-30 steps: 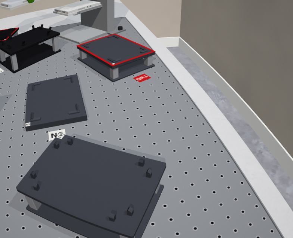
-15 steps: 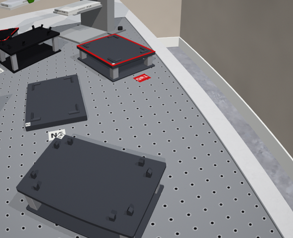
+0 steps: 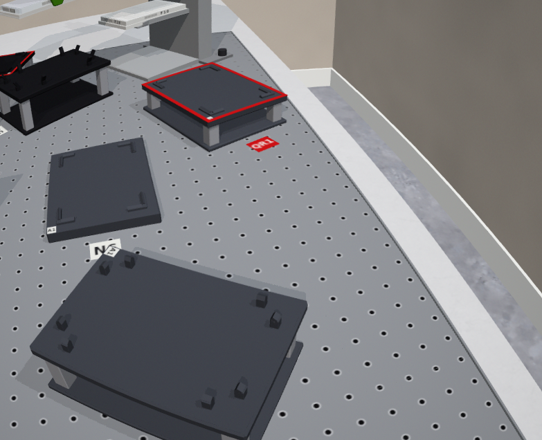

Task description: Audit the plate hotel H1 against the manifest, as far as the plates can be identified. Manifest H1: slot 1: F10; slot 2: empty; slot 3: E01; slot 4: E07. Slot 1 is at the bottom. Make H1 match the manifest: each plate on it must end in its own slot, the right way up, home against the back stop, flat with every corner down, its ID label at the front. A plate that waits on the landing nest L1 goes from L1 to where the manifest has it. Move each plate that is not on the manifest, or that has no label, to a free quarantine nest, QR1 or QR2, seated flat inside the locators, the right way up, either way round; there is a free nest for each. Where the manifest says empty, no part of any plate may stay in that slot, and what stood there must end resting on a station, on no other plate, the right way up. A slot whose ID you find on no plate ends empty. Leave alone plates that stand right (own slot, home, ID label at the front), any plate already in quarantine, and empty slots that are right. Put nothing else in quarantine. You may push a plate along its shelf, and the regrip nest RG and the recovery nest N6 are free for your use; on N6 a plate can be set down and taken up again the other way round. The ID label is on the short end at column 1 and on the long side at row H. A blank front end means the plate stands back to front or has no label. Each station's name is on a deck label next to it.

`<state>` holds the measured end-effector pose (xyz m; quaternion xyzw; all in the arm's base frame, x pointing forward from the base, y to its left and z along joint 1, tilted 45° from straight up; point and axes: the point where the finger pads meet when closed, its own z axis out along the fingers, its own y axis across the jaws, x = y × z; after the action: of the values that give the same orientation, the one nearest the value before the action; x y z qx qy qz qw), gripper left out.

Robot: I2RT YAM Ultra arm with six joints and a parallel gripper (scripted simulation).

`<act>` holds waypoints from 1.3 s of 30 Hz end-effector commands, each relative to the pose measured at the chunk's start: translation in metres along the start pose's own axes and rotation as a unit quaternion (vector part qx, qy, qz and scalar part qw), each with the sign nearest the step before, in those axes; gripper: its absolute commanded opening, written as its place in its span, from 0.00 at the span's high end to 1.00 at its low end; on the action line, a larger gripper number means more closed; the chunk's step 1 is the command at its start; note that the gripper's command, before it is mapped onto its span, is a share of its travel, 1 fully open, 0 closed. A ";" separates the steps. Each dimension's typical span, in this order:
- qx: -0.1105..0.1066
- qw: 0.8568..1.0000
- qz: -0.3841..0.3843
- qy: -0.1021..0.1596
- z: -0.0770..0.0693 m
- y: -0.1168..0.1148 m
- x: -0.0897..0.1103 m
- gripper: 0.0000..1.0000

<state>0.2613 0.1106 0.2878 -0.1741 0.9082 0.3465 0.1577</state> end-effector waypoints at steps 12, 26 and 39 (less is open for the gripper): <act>0.000 0.990 -0.141 -0.003 -0.018 -0.060 -0.031 0.14; 0.001 0.986 -0.169 -0.006 -0.012 -0.068 -0.038 0.14; 0.012 0.948 -0.316 -0.019 -0.002 -0.214 -0.111 0.14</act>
<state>0.4081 0.0292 0.2309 -0.3272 0.8623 0.3048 0.2377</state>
